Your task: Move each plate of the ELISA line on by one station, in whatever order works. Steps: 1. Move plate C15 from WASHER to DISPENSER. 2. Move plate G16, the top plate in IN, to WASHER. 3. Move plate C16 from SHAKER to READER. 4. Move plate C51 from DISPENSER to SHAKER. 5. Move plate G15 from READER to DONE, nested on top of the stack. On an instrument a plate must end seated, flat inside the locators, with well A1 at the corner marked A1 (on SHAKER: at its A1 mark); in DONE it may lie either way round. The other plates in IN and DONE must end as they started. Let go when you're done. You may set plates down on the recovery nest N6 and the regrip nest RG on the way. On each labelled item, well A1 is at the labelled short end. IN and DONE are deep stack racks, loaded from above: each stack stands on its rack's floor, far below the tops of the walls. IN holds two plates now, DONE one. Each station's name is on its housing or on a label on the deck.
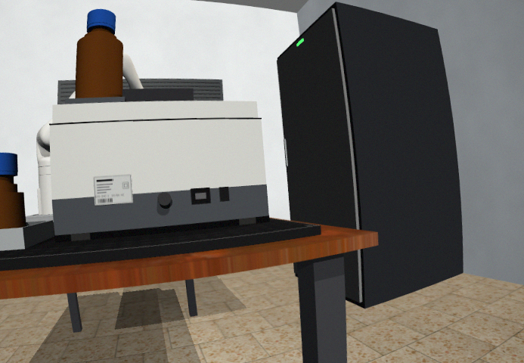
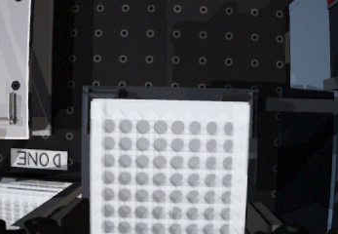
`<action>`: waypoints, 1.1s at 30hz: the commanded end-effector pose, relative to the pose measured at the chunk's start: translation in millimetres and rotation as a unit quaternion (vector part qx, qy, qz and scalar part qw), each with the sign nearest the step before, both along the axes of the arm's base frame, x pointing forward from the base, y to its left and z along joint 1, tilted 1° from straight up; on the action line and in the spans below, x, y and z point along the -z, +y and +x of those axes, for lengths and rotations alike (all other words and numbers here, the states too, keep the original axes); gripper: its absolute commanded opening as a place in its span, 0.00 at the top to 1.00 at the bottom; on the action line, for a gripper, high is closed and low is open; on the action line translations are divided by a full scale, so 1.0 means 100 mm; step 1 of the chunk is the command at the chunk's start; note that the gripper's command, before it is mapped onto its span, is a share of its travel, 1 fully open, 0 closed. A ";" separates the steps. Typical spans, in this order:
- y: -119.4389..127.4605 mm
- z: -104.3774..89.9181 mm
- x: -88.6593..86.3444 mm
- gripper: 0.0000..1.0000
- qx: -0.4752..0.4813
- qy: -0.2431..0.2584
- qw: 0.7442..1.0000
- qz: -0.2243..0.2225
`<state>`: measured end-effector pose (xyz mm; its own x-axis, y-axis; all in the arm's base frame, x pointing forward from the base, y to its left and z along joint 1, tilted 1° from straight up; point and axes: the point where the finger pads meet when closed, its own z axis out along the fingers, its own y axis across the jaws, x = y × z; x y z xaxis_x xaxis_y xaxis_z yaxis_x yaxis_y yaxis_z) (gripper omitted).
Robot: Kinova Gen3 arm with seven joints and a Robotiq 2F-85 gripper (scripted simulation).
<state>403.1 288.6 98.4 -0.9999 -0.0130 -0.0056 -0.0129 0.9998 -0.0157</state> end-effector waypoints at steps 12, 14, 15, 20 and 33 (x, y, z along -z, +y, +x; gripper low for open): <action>0.00 0.00 -0.01 0.00 0.000 -0.001 1.000 0.001; 0.00 0.00 -0.01 0.00 0.000 -0.001 1.000 0.001; 0.00 0.00 -0.02 0.00 0.000 -0.001 1.000 0.001; 0.00 0.00 -0.06 0.00 0.000 -0.001 1.000 0.001; 0.01 0.00 -0.23 0.00 0.000 -0.001 1.000 0.001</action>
